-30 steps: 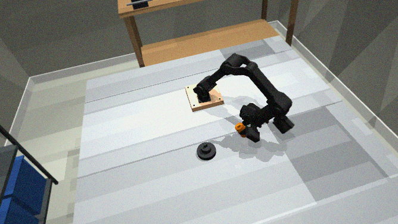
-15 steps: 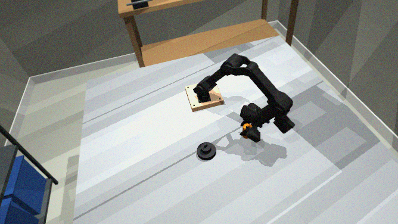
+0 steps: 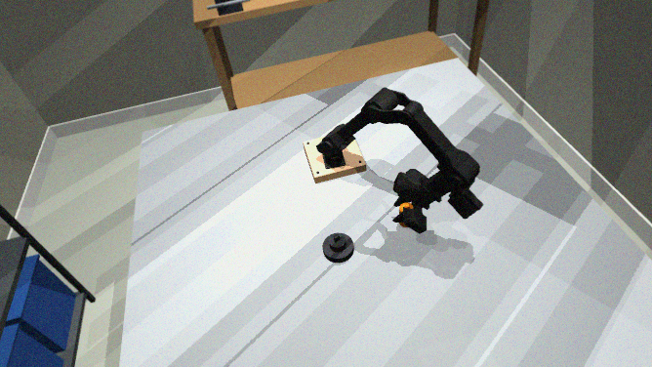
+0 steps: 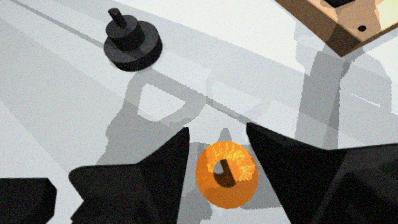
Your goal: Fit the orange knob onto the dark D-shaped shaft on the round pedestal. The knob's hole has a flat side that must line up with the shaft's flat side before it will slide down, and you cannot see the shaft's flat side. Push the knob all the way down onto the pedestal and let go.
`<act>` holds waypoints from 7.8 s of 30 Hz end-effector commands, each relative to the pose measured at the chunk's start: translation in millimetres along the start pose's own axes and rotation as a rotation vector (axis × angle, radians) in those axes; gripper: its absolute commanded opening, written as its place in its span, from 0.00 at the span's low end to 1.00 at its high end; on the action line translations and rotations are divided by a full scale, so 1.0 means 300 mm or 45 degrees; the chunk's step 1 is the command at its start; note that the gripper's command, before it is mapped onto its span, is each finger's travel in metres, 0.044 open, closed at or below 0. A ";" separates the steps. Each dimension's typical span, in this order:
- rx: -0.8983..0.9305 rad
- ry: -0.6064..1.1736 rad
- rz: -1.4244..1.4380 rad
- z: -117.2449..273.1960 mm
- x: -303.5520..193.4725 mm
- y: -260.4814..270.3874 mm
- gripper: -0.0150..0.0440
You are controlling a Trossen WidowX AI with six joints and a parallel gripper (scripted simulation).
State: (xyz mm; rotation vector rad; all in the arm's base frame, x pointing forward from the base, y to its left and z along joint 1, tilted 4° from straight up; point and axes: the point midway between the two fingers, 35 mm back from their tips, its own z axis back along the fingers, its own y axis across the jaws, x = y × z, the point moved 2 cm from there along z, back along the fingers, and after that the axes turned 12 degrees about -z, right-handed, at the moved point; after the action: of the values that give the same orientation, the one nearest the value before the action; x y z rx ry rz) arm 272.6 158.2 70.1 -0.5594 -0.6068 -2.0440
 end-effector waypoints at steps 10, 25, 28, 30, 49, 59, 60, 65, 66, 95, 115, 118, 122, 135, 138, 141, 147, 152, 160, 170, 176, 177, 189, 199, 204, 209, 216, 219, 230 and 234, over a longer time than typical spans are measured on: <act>0.000 0.000 0.000 -0.001 0.000 0.000 1.00; -0.140 0.397 -0.028 0.115 0.096 0.027 1.00; -0.180 0.628 -0.027 0.180 0.155 0.039 1.00; -0.190 0.786 -0.021 0.224 0.198 0.045 1.00; 0.099 0.931 0.745 0.256 0.232 0.049 1.00; 0.553 0.855 1.877 0.256 0.232 0.049 1.00; 0.578 0.846 1.937 0.256 0.232 0.049 1.00; 0.702 0.796 2.233 0.255 0.234 0.047 1.00; 0.727 0.785 2.292 0.254 0.234 0.047 1.00; 0.836 0.730 2.544 0.186 0.175 0.035 1.00; 0.836 0.729 2.544 0.104 0.100 0.022 1.00; 0.836 0.730 2.544 0.093 0.089 0.021 1.00; 0.836 0.730 2.544 0.077 0.074 0.019 1.00; 0.836 0.730 2.544 0.026 0.028 0.010 1.00; 0.836 0.730 2.544 0.013 0.018 0.007 1.00; 0.836 0.730 2.544 0.001 0.008 0.005 1.00; 0.836 0.729 2.544 -0.024 -0.010 -0.001 1.00; 0.836 0.729 2.544 -0.038 -0.021 -0.004 1.00; 0.836 0.729 2.544 -0.038 -0.021 -0.004 0.64; 0.836 0.729 2.544 -0.038 -0.021 -0.004 0.43; 0.836 0.729 2.544 0.033 0.033 0.022 0.25; 0.836 0.729 2.544 0.048 0.046 0.028 0.25; 0.836 0.728 2.544 0.221 0.237 0.070 0.25; 0.835 0.728 2.545 0.274 0.321 0.077 0.25; 0.834 0.726 2.545 0.248 0.325 0.112 0.25; 0.832 0.724 2.546 0.216 0.331 0.152 0.25; 0.831 0.717 2.553 0.168 0.343 0.204 0.25; 0.830 0.714 2.555 0.146 0.349 0.226 0.25; 0.829 0.712 2.553 0.067 0.380 0.305 0.25; 0.828 0.711 2.553 0.036 0.393 0.332 0.25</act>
State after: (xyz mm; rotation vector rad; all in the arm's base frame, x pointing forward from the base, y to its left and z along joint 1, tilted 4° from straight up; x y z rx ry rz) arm 298.9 53.0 171.9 0.0024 -0.0893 -0.0050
